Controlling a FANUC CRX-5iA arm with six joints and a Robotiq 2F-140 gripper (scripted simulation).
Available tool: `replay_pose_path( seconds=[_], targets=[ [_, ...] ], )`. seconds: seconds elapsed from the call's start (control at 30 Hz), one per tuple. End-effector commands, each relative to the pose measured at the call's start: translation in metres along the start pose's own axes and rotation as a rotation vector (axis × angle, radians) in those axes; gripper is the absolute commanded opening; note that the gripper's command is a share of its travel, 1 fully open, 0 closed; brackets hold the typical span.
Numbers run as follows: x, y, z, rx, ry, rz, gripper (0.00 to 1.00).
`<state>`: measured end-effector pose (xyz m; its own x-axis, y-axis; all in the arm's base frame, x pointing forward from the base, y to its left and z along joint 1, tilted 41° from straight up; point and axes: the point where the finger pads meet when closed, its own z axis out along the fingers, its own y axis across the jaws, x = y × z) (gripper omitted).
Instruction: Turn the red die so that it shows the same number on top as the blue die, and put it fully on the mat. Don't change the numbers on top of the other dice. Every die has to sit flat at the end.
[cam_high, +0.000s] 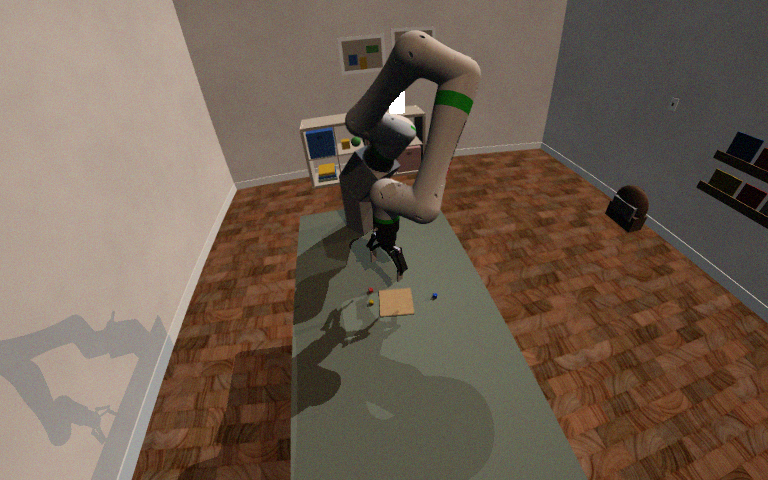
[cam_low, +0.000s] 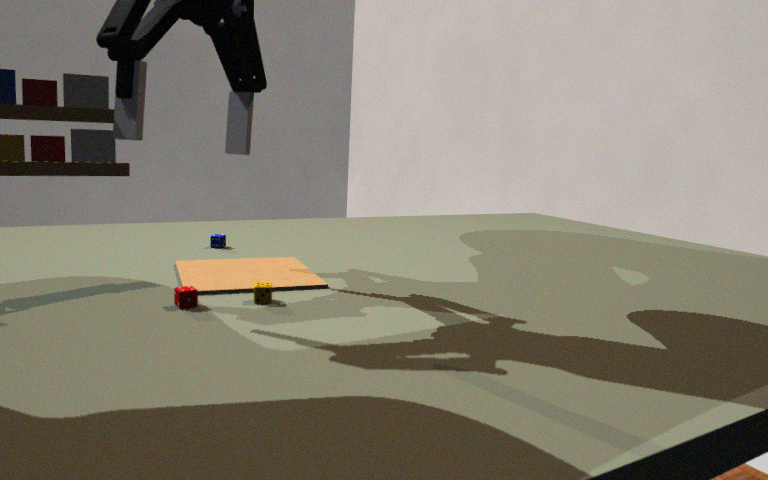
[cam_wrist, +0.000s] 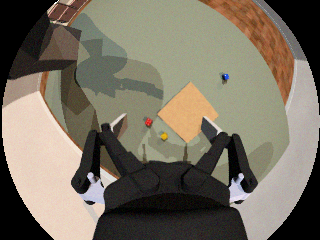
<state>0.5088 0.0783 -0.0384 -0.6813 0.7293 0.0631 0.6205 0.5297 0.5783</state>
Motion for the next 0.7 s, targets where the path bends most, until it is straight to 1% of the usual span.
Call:
replay_pose_path(
  seconds=[0.0, 0.27, 0.4, 0.67],
  targets=[
    [-0.017, -0.024, 0.002, -0.026, 0.017, 0.171, 1.0],
    [-0.045, -0.057, 0.002, -0.08, 0.021, 0.466, 1.0],
    [-0.048, -0.06, 0.002, -0.087, 0.021, 0.498, 1.0],
    [-0.048, -0.06, 0.002, -0.088, 0.021, 0.499, 1.0]
  ],
)
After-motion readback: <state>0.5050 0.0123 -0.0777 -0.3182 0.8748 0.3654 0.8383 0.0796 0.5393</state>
